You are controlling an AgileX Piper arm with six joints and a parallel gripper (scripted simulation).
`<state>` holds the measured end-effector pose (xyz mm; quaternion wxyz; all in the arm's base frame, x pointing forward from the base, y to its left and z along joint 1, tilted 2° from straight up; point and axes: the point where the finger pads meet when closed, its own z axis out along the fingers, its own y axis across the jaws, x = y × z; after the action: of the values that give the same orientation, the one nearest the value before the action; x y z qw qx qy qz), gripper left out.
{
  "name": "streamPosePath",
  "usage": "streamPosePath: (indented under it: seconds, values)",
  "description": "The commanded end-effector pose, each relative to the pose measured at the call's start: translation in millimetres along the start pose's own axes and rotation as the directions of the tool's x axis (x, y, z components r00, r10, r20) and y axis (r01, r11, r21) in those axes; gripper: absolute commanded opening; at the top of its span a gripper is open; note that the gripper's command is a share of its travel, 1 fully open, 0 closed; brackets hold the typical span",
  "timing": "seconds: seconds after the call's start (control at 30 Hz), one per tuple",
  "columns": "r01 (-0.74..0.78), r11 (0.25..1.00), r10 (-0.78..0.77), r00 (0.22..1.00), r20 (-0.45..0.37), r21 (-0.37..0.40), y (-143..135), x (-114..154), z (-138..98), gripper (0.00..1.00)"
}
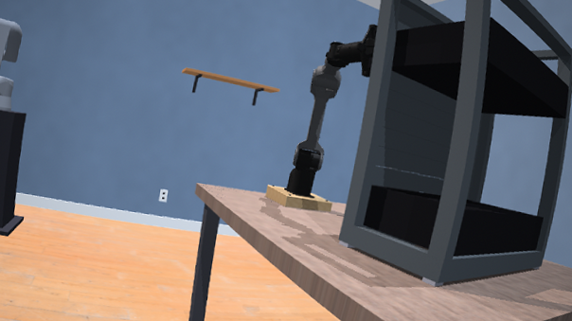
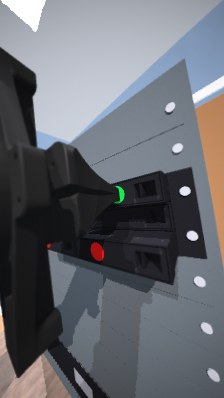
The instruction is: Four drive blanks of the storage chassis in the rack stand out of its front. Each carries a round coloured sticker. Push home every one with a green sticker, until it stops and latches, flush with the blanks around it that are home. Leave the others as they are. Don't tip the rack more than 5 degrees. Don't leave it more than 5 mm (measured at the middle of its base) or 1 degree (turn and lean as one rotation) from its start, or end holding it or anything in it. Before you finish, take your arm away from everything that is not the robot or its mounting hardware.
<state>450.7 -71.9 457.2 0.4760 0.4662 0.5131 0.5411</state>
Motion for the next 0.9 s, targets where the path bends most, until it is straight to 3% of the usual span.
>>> streamPosePath:
  seconds: [0.0,0.87]
  values:
    - [-0.002,1.000,0.002,1.000,-0.001,0.000,-0.1,0.1,4.0,0.00]
    - [-0.002,1.000,0.002,1.000,-0.001,0.000,-0.3,0.3,7.1,0.00]
